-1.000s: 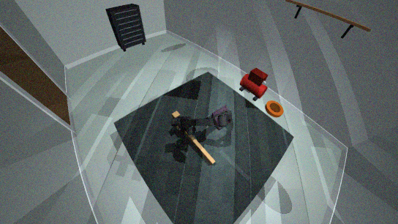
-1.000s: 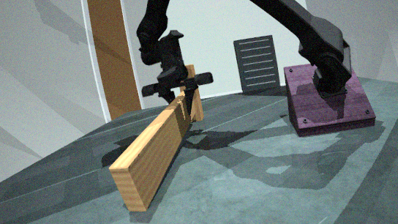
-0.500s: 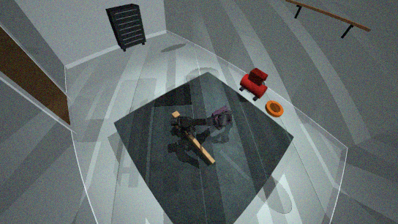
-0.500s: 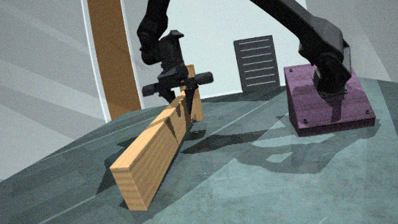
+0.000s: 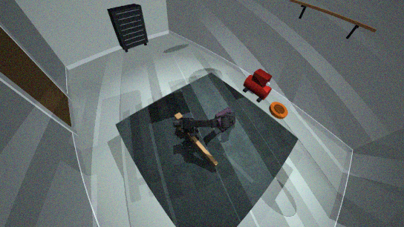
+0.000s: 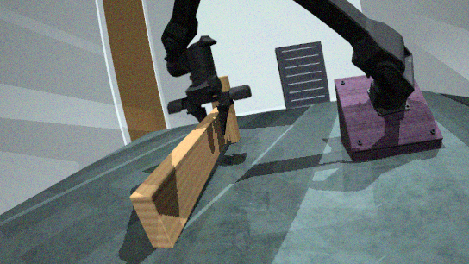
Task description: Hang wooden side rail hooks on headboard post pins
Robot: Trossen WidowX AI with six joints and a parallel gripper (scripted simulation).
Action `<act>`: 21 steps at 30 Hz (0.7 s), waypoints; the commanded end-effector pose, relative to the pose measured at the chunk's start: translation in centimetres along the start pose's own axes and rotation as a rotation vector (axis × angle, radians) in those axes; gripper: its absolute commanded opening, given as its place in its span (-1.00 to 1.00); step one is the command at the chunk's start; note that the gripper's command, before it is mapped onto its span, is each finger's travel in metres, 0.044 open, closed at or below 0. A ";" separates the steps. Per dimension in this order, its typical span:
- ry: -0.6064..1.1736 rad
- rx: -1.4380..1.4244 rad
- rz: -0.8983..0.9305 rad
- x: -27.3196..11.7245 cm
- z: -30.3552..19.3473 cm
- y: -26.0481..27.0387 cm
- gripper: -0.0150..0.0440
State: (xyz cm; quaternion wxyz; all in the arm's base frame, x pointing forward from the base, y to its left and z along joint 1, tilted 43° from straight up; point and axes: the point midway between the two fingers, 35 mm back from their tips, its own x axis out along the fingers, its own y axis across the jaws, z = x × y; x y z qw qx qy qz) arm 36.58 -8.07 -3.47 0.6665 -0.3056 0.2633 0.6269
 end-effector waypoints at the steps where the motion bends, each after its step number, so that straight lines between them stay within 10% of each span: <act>1: 0.007 0.003 -0.011 -0.5 -0.4 -0.1 -0.49; 21: 0.007 0.003 -0.011 -0.5 -0.6 -0.1 -0.49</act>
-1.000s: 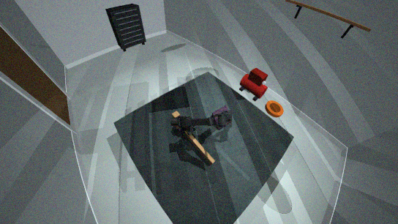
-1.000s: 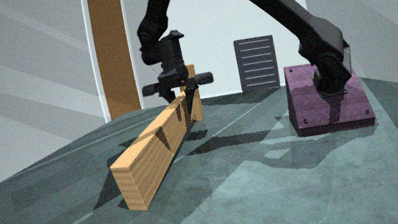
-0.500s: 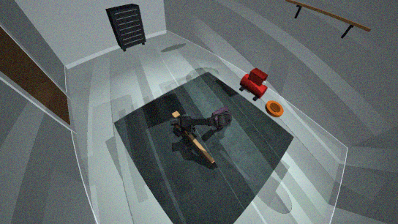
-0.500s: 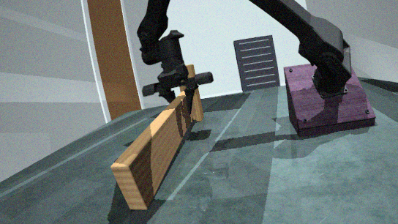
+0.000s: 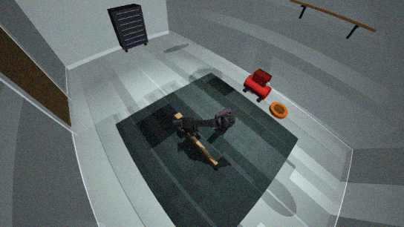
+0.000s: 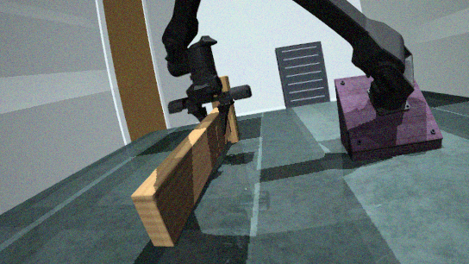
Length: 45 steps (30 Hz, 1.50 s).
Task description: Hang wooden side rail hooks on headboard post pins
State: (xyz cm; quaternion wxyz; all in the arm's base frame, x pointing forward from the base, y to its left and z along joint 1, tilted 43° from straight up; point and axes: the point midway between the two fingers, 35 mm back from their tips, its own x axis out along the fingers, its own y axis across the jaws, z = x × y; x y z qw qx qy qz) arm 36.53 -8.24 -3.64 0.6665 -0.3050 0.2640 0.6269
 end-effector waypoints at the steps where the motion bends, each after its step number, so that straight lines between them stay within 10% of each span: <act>1: 0.007 0.002 -0.011 -0.5 -0.4 -0.1 -0.49; 45: 0.007 0.002 -0.011 -0.6 -0.9 -0.1 -0.49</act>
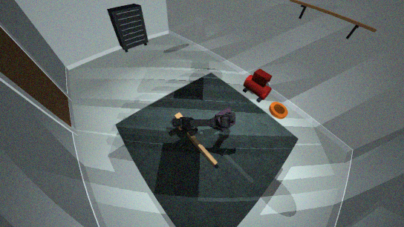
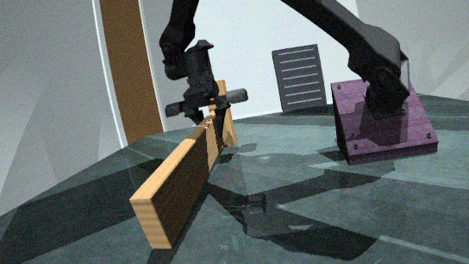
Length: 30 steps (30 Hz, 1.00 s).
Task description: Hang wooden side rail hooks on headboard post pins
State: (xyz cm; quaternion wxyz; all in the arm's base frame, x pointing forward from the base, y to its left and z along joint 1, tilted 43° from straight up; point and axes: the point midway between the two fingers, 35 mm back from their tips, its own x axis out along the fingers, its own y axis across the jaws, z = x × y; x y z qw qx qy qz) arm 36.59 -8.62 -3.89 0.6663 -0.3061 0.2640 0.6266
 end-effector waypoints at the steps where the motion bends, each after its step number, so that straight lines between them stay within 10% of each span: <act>1: 0.005 0.003 -0.011 -0.5 -0.4 0.0 -0.49; 30: 0.006 0.003 -0.011 -0.4 -0.7 -0.1 -0.49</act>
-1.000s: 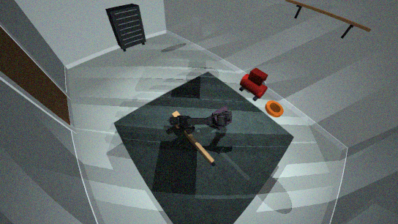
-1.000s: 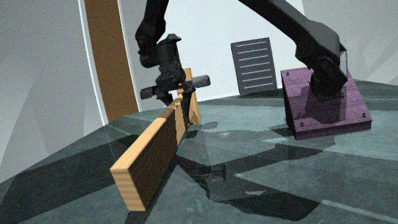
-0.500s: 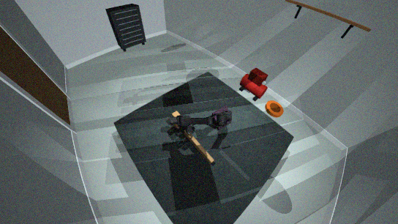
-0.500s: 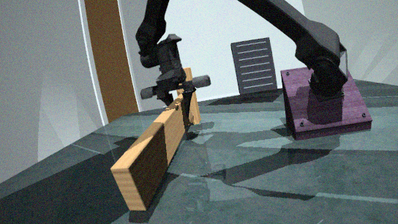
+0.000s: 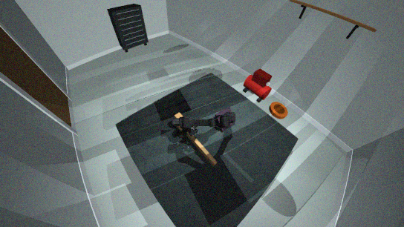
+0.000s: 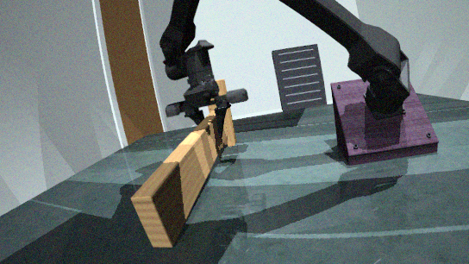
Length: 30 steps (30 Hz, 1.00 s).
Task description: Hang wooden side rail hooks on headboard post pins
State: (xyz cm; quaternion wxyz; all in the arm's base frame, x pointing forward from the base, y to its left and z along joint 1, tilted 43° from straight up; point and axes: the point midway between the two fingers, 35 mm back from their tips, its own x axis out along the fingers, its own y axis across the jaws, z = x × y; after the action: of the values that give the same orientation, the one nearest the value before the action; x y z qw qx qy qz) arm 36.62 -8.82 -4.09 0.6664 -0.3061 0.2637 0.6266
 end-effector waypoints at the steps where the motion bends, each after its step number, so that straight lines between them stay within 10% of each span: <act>1: 0.006 0.003 -0.010 -0.5 -0.4 0.0 -0.49; 30: 0.006 0.003 -0.010 0.0 -0.4 -0.1 -0.49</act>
State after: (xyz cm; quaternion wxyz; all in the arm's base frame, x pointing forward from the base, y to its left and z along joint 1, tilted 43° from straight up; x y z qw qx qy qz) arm 36.72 -8.74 -4.25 0.6675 -0.3076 0.2610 0.6258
